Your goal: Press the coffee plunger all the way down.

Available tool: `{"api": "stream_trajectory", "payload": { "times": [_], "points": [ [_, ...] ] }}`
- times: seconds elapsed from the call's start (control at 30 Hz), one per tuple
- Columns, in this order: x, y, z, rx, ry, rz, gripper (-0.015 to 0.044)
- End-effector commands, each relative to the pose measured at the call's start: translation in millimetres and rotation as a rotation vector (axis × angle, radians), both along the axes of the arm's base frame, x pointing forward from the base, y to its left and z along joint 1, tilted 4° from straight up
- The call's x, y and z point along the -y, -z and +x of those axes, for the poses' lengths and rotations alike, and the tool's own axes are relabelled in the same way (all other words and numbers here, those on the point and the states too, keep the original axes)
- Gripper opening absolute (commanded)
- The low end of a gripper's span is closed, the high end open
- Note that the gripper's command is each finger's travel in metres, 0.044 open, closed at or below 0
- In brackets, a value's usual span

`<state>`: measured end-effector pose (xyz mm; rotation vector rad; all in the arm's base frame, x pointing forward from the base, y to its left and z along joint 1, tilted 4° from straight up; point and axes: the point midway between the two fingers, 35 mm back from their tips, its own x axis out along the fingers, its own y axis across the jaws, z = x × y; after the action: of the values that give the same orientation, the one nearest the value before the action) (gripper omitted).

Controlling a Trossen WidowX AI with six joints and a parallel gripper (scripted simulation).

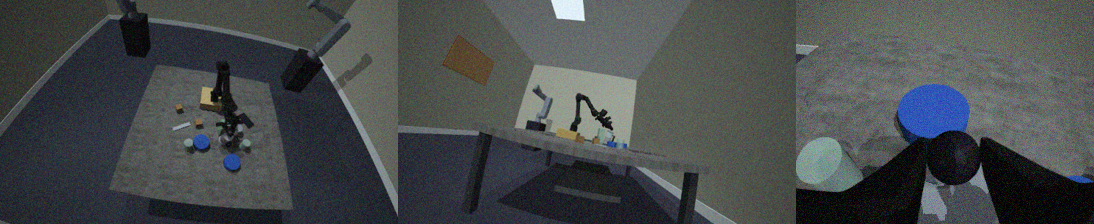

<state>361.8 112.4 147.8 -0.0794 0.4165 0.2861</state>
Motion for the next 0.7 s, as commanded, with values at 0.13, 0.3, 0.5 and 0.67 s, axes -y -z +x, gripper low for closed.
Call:
{"api": "stream_trajectory", "payload": {
  "times": [0.13,0.3,0.5,0.67],
  "points": [
    [-0.1,0.1,0.5,-0.001,0.0,0.0,0.0124],
    [-0.1,0.1,0.5,-0.001,0.0,0.0,0.0124],
    [-0.1,0.1,0.5,-0.001,0.0,0.0,0.0229],
    [-0.1,0.1,0.5,-0.001,0.0,0.0,0.036]
  ]
}}
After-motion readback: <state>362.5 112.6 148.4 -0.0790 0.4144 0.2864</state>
